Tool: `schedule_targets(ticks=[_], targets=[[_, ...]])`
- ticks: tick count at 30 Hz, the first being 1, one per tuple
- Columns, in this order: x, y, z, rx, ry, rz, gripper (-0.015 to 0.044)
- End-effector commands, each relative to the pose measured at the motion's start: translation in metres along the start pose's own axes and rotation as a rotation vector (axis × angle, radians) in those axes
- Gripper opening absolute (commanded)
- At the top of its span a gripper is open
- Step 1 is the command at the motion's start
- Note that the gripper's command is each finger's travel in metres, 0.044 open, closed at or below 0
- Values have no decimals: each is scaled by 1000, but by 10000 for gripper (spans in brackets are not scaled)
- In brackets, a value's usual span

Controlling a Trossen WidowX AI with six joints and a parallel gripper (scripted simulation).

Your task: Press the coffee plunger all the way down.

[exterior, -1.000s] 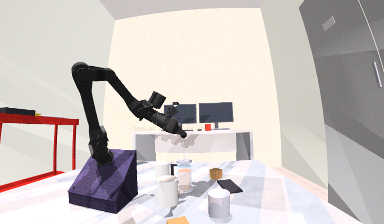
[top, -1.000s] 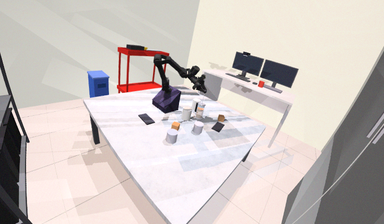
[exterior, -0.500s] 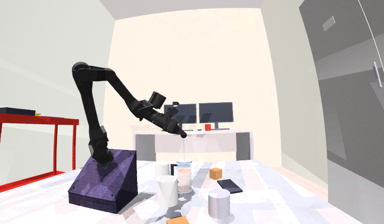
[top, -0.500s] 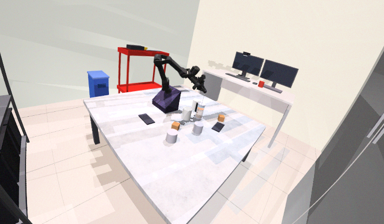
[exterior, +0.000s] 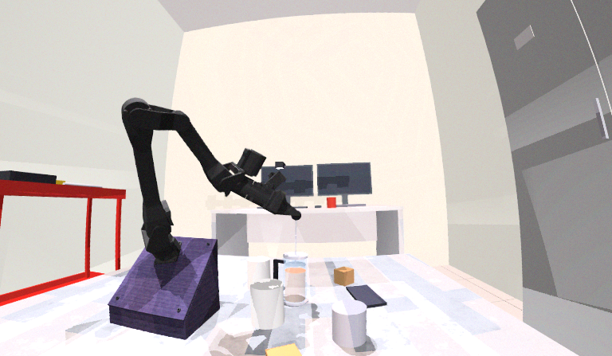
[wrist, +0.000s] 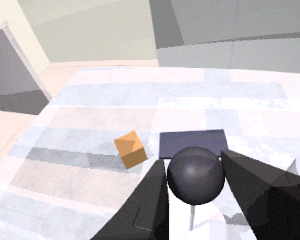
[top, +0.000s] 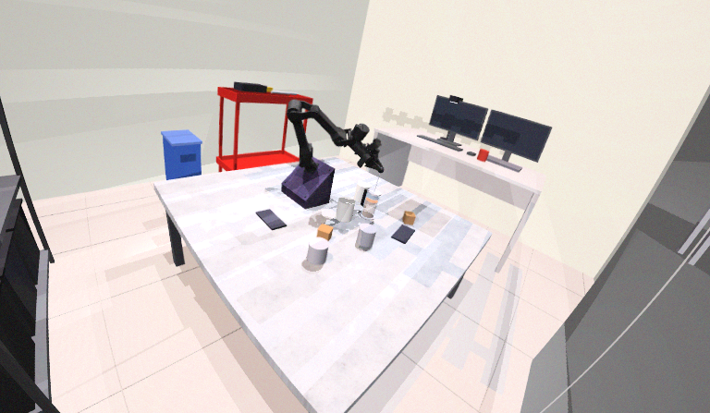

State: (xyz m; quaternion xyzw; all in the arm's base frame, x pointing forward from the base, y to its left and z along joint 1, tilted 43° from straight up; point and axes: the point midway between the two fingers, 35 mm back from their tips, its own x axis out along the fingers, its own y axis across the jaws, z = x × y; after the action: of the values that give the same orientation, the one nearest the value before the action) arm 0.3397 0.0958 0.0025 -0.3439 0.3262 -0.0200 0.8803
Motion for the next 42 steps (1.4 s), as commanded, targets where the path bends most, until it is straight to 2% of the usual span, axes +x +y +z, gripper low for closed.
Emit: schedule_targets(ticks=[1, 42], targets=[[8, 2, -21, -18, 43, 6, 123], [52, -1, -71, -22, 40, 2, 123]])
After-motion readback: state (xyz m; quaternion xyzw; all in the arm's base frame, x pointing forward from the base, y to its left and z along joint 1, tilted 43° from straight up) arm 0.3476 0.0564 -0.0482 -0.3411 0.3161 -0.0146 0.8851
